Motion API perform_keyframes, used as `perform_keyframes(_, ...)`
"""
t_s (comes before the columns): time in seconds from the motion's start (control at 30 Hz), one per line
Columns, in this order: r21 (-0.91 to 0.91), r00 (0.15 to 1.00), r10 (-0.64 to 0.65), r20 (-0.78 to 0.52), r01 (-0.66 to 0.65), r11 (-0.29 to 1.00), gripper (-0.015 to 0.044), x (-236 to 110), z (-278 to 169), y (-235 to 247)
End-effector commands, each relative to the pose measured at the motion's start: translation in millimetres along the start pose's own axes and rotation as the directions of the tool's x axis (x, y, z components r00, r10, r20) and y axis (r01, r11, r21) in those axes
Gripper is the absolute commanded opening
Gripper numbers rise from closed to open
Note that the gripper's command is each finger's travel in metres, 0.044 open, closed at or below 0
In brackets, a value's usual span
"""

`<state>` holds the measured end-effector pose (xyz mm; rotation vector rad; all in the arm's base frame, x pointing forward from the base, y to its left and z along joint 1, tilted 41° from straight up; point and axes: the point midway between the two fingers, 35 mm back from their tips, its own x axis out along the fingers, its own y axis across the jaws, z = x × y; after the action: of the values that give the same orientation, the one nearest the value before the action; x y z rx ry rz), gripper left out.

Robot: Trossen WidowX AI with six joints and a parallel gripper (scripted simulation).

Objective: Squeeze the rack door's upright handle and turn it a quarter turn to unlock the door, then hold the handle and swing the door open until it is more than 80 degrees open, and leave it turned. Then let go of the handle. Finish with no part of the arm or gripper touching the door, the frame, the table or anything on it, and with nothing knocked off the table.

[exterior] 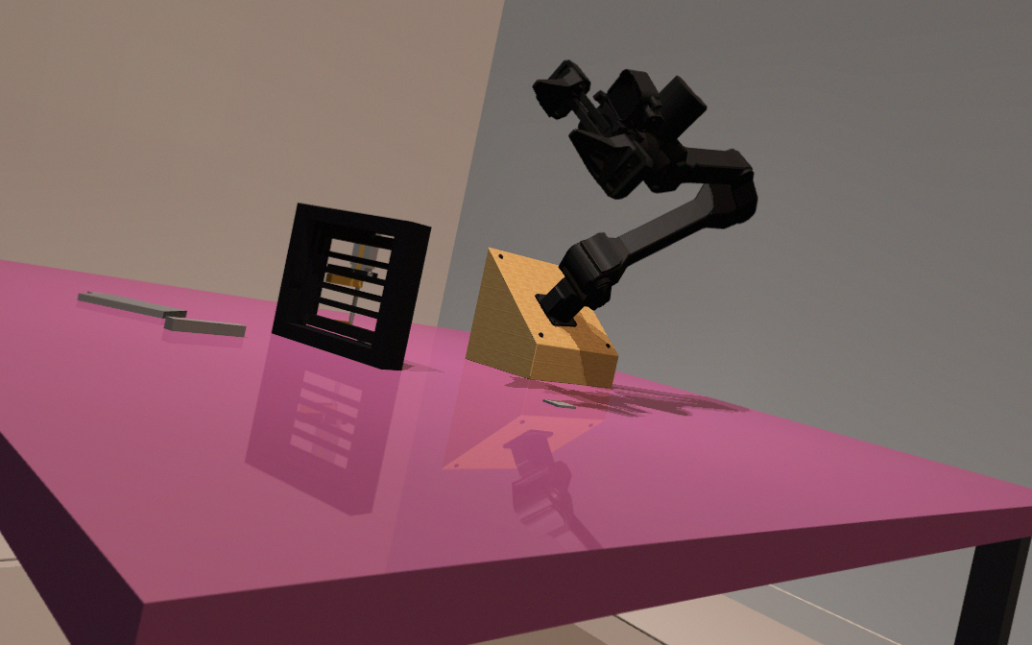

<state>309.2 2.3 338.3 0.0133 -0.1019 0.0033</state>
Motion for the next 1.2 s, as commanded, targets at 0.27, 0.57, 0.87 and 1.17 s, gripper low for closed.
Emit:
perform_keyframes(0.27,-0.080,0.983,-0.032,-0.179,0.018,0.997,0.0287,24.0,-29.6,-17.3)
perform_keyframes(0.57,-0.124,0.913,-0.053,-0.405,0.002,0.992,0.0287,40.4,-75.1,-44.5)
perform_keyframes(0.87,-0.121,0.801,-0.064,-0.596,-0.011,0.993,0.0287,46.9,-117.4,-75.3)
perform_keyframes(1.17,-0.084,0.663,-0.039,-0.747,-0.036,0.996,0.0287,46.0,-154.9,-102.4)
